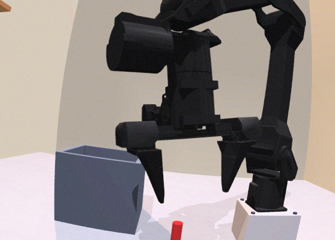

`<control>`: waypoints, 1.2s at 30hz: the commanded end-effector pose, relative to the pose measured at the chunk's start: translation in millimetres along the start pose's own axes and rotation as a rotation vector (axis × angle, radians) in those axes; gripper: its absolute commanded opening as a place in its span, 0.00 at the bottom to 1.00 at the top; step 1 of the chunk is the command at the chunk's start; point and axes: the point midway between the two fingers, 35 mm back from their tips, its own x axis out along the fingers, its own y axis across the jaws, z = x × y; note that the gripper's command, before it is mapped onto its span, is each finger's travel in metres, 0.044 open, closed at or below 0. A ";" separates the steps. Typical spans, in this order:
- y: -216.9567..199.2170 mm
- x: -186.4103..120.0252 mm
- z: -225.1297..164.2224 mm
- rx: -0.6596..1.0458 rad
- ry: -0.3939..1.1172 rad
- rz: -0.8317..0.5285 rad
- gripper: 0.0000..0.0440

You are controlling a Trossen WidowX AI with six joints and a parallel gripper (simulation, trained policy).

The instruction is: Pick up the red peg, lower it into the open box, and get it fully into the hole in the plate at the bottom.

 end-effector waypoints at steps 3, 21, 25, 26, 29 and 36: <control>2.3 22.3 6.9 0.008 -0.038 -0.009 0.99; 10.2 72.4 18.3 0.047 -0.079 0.023 0.87; 14.4 79.7 17.8 0.046 -0.077 0.036 0.72; 15.9 81.5 17.4 0.044 -0.076 0.039 0.66; 20.2 86.4 16.3 0.035 -0.071 0.045 0.48; 28.6 94.1 11.9 -0.006 -0.056 0.055 0.06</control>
